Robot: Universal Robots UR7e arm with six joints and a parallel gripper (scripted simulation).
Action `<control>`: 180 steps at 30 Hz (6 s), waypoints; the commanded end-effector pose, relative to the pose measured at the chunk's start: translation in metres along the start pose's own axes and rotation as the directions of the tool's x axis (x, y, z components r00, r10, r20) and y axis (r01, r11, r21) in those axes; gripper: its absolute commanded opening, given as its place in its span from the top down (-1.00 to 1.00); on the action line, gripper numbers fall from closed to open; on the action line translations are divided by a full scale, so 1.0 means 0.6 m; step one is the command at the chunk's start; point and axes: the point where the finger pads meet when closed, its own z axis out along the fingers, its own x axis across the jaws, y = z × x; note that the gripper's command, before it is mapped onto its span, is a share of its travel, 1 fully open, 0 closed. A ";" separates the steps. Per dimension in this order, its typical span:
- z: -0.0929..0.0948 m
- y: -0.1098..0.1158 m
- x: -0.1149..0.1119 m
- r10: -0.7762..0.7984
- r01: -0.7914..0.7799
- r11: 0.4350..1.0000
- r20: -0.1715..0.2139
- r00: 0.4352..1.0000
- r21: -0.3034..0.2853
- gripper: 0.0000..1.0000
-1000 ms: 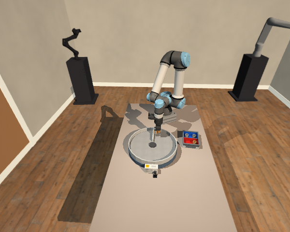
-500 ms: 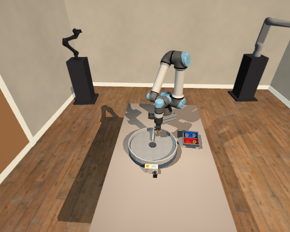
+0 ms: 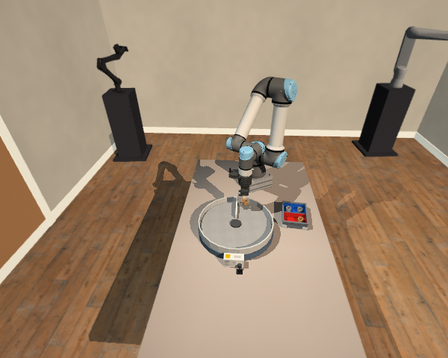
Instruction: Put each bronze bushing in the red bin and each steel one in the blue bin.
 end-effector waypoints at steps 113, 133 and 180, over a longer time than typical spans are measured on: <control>0.108 0.487 -0.058 0.000 0.000 1.000 -0.001 1.000 -0.002 1.00; 0.128 0.490 -0.059 0.000 0.000 1.000 0.000 1.000 -0.002 1.00; 0.166 0.490 -0.059 0.000 0.000 1.000 -0.001 1.000 -0.002 1.00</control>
